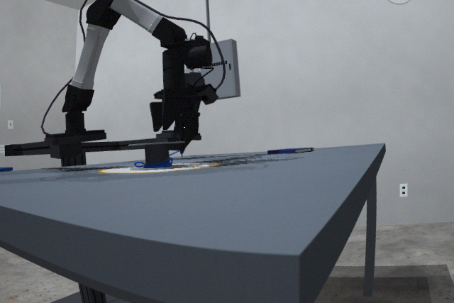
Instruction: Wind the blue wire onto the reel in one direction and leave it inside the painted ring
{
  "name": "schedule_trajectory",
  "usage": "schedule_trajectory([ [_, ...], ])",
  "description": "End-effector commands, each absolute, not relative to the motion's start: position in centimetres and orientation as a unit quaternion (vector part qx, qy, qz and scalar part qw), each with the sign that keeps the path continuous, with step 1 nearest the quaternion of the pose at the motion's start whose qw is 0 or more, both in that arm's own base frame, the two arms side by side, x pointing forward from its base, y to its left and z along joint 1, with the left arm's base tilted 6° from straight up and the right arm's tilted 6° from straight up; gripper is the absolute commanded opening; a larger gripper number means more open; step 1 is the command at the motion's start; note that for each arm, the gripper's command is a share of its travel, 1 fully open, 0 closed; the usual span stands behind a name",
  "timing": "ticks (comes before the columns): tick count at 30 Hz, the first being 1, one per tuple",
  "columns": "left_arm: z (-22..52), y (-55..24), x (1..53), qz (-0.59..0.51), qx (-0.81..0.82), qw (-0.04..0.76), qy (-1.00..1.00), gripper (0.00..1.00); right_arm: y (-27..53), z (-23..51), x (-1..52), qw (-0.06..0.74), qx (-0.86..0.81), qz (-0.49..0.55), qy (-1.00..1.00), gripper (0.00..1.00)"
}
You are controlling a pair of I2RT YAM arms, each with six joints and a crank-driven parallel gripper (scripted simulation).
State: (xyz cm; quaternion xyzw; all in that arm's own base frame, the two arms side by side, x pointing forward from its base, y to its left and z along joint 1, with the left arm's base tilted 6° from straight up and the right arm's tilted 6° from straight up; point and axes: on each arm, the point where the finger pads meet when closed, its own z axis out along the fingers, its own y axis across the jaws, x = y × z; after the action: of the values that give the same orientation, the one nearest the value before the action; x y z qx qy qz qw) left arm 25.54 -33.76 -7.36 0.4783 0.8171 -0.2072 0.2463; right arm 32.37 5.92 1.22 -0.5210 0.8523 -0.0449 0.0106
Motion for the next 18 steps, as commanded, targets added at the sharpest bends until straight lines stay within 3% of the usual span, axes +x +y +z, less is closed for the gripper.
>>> schedule_trajectory([
  [1,-5.7,-34.7,26.5,-0.217,0.481,0.269,0.806,0.0,5.5,0.0,31.4,0.015,-0.407,-0.046,0.912,0.77],
  [18,-6.2,-34.5,26.3,-0.217,0.481,0.269,0.806,0.0,6.0,0.7,26.0,0.019,0.111,-0.028,0.993,0.77],
])
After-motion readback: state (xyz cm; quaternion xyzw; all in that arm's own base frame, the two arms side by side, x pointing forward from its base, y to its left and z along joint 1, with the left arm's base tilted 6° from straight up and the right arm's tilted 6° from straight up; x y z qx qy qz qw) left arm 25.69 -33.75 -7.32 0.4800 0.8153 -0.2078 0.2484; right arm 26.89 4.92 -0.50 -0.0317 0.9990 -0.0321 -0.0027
